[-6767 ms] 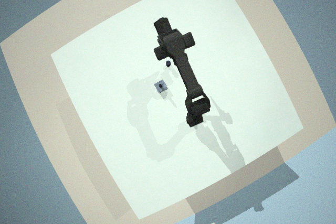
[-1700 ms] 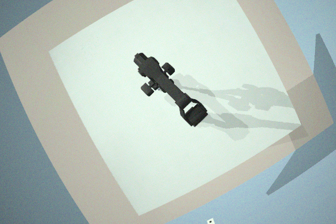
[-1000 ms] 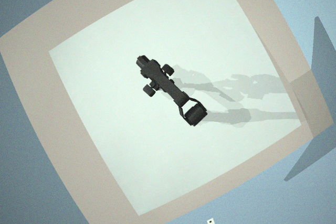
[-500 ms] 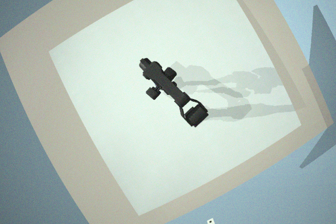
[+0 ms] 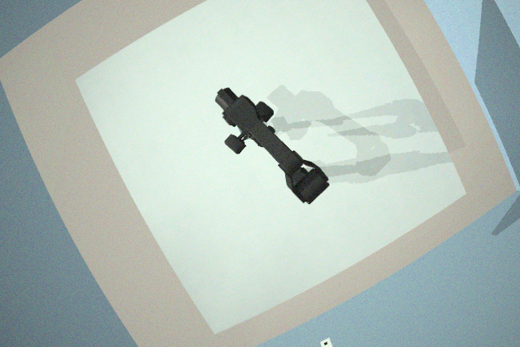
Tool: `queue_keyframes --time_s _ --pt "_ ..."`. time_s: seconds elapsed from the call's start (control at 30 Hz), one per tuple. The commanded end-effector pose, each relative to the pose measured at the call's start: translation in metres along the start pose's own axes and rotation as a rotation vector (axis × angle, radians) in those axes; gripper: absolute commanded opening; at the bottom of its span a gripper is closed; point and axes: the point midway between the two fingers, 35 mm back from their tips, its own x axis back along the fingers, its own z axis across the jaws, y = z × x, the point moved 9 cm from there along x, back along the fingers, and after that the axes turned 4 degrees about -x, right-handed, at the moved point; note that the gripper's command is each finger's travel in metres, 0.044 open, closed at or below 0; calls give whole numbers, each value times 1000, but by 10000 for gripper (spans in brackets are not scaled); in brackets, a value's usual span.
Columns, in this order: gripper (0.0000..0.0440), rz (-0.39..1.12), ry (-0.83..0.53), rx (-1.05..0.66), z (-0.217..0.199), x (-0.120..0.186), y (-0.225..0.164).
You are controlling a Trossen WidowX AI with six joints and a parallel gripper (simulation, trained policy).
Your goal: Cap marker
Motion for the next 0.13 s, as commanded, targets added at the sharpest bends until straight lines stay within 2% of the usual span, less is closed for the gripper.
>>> queue_keyframes --time_s 0.0,0.1 --pt "440 25 -2 -1 0 8 1" --pt "440 45 -1 -1 1 14 3"
